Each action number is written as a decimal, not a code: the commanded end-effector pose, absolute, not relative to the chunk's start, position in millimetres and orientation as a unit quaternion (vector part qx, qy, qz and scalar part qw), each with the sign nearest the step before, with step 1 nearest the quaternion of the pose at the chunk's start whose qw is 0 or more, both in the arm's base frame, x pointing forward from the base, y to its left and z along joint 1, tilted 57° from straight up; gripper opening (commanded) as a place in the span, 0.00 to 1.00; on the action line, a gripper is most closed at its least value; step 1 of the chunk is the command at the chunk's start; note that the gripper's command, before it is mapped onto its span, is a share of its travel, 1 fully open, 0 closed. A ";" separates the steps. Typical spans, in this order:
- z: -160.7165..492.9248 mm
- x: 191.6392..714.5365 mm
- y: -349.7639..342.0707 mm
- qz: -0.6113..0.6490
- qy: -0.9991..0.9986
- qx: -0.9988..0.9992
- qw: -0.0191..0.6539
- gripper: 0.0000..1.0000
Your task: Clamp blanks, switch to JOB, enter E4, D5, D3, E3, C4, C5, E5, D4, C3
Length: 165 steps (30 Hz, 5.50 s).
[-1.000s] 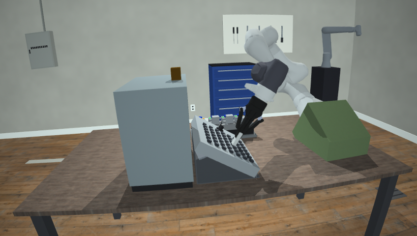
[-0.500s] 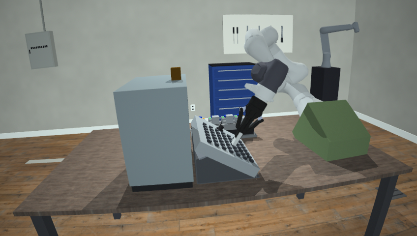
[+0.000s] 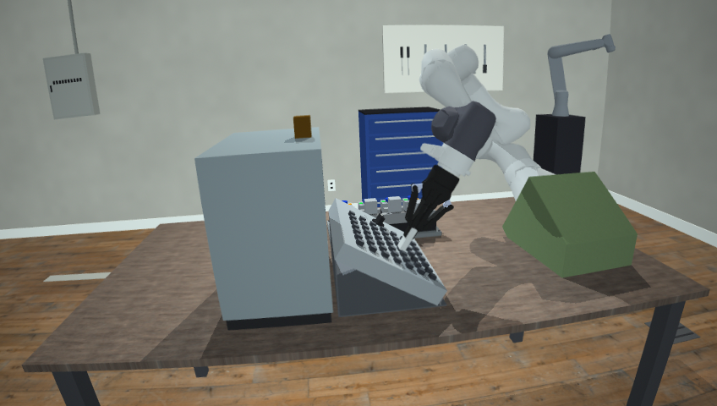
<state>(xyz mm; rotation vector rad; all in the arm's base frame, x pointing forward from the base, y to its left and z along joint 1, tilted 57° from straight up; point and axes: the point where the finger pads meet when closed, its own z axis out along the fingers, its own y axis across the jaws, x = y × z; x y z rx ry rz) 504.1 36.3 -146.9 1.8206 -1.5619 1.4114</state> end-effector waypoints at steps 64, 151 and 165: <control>-93.4 532.6 66.9 0.499 -0.553 0.643 0.176 0.00; -97.0 562.0 40.0 0.499 -0.553 0.643 0.176 0.00; -97.4 562.4 39.4 0.499 -0.553 0.643 0.176 0.00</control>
